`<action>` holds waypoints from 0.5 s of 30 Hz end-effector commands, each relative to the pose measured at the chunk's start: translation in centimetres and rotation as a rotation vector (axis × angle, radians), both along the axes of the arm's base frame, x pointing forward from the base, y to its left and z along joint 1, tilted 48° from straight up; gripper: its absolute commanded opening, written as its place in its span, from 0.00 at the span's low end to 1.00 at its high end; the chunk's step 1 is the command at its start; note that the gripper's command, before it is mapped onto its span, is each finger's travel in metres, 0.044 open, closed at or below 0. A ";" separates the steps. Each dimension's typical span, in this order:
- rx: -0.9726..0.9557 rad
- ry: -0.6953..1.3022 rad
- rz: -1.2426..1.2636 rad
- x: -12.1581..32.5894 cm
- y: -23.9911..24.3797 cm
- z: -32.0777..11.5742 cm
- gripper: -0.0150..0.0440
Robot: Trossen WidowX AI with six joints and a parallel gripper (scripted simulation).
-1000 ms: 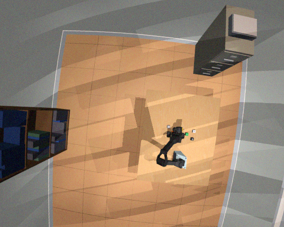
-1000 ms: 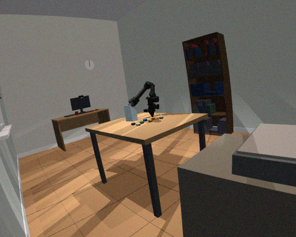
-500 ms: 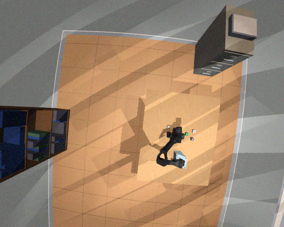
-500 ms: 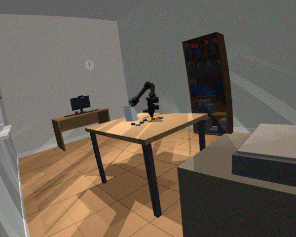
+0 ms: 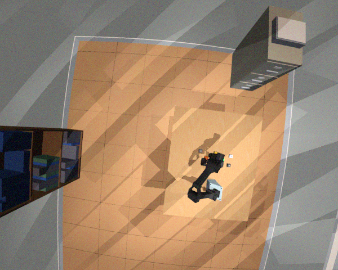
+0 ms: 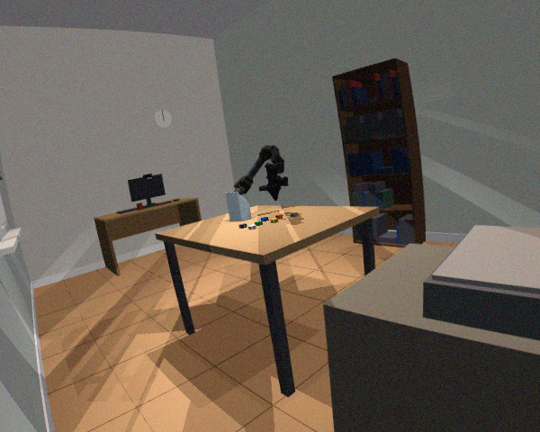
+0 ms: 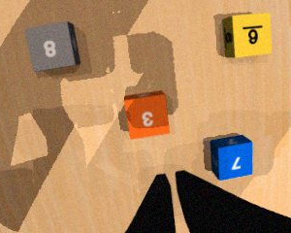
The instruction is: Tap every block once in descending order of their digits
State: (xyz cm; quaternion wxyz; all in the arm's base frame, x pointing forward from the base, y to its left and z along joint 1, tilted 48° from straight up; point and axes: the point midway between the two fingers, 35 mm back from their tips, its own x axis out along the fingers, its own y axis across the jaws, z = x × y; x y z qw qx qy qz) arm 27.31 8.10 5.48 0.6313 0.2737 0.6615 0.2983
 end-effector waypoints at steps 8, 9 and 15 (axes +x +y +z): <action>-0.015 -0.006 0.005 1.2 -5.1 -2.5 0.29; -0.017 -0.006 0.005 1.4 -6.2 -3.7 0.29; -0.007 -0.007 0.009 0.7 -12.0 -10.3 0.29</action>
